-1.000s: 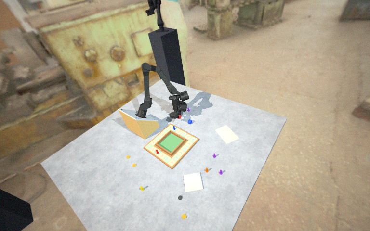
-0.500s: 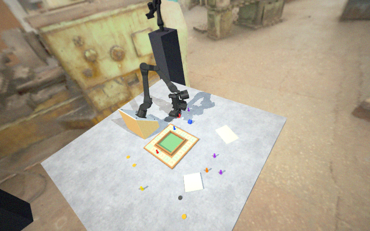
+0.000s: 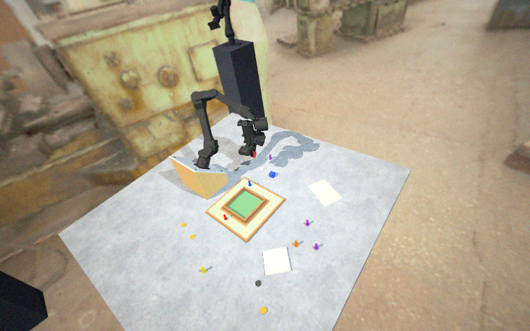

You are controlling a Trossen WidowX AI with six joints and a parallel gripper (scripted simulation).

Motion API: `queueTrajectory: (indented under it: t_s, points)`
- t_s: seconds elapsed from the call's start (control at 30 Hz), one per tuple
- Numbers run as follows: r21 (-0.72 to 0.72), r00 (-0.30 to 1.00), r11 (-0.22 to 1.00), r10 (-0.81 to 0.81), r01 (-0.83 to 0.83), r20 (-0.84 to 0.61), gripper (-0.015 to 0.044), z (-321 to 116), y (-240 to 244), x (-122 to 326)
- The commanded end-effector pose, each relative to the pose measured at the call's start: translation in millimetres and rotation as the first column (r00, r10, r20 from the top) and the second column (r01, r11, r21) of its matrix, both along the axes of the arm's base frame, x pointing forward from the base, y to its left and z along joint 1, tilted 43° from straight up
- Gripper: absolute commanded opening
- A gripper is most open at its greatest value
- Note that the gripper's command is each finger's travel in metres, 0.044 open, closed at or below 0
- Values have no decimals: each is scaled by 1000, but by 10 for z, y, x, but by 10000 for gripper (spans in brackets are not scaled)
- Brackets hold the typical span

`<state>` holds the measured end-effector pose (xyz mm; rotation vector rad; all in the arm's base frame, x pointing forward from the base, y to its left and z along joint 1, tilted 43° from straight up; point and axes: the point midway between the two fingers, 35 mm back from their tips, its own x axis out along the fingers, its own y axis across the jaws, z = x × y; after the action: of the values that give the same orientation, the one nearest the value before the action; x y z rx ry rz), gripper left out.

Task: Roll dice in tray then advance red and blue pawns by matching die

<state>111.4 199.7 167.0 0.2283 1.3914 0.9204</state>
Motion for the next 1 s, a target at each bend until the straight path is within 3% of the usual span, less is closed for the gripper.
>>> queueTrajectory:
  t_s: [0.0, 0.17, 0.5, 0.97]
  points:
    - [12, 1000, 1000, 1, -1, 2, 0, 149, -123, -41]
    - [7, 1000, 1000, -15, 15, -11, 0, 141, -130, -16]
    - [-79, 947, 967, -253, 241, -197, 0, -99, -178, 397]
    - [-246, 717, 827, -562, 506, -412, 0, -518, -398, 925]
